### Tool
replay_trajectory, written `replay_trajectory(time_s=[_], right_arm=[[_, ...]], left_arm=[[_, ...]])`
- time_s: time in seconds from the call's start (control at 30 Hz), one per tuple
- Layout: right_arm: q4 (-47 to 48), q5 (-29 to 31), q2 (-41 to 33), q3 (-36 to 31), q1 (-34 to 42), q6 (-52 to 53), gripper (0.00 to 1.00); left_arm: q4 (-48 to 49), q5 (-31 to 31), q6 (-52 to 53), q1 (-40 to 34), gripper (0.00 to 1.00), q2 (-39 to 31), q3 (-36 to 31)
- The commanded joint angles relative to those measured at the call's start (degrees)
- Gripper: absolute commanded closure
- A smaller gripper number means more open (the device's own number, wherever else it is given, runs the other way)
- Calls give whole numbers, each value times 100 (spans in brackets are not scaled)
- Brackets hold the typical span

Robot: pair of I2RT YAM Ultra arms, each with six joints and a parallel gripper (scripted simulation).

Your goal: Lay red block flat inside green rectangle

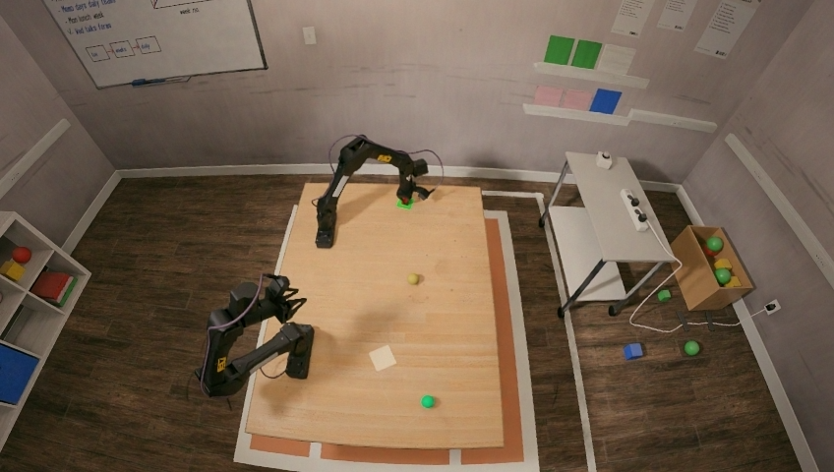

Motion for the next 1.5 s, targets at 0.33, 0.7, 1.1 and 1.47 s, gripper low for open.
replay_trajectory(time_s=[0.33, 0.7, 1.1, 1.47], right_arm=[[-67, 45, 4, 142, 11, 6, 54], [-67, 45, 4, 142, 11, 6, 54], [-67, 45, 4, 142, 11, 6, 54], [-67, 45, 4, 142, 11, 6, 54]], left_arm=[[-57, -47, -92, -75, 45, -239, 45], [-209, -38, -104, -53, 45, -451, 131], [-863, -19, -45, 3, 0, -749, 501], [-1297, -40, 27, 37, 0, -483, 843]])
